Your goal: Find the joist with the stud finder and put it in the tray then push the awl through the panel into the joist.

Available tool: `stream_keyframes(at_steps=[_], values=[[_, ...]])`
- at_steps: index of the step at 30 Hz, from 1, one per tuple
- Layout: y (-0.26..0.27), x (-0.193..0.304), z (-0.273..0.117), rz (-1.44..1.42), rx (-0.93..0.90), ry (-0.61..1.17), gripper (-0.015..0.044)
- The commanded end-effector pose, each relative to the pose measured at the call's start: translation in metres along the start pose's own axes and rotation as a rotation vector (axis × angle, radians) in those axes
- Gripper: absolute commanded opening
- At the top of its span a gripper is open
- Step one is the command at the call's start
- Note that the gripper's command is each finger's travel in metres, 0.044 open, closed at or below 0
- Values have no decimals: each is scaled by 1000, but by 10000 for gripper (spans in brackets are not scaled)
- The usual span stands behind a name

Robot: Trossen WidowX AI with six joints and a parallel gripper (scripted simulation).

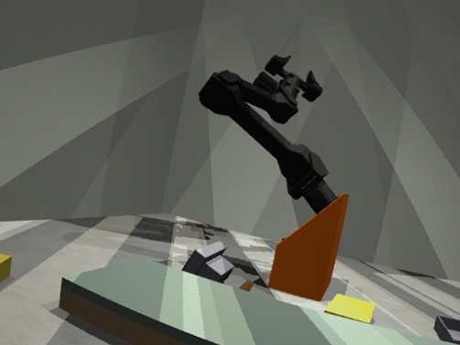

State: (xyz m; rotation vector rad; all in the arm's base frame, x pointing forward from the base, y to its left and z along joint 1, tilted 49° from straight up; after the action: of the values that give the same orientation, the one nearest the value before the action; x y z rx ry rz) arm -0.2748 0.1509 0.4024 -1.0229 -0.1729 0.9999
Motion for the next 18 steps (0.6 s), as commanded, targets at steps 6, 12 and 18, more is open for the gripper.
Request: stream_keyframes(at_steps=[6, 12, 18], values=[[14, 66, 10, 33, -44, 199, 440], [18, 159, 3, 99, -43, 493, 440], [7, 250, -28, 179, 35, 801, 440]])
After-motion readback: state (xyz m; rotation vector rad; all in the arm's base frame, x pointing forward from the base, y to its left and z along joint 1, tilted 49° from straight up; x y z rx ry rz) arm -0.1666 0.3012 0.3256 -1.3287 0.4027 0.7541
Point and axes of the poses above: the point midway between the two fingers, 35 mm back from their tips, its own z axis out along the fingers, its own y axis across the jaws, x = y × z, the point moved 3 cm from there along -z, back along the fingers, and after that the axes turned 8 degrees about z, right-handed, at the moved point
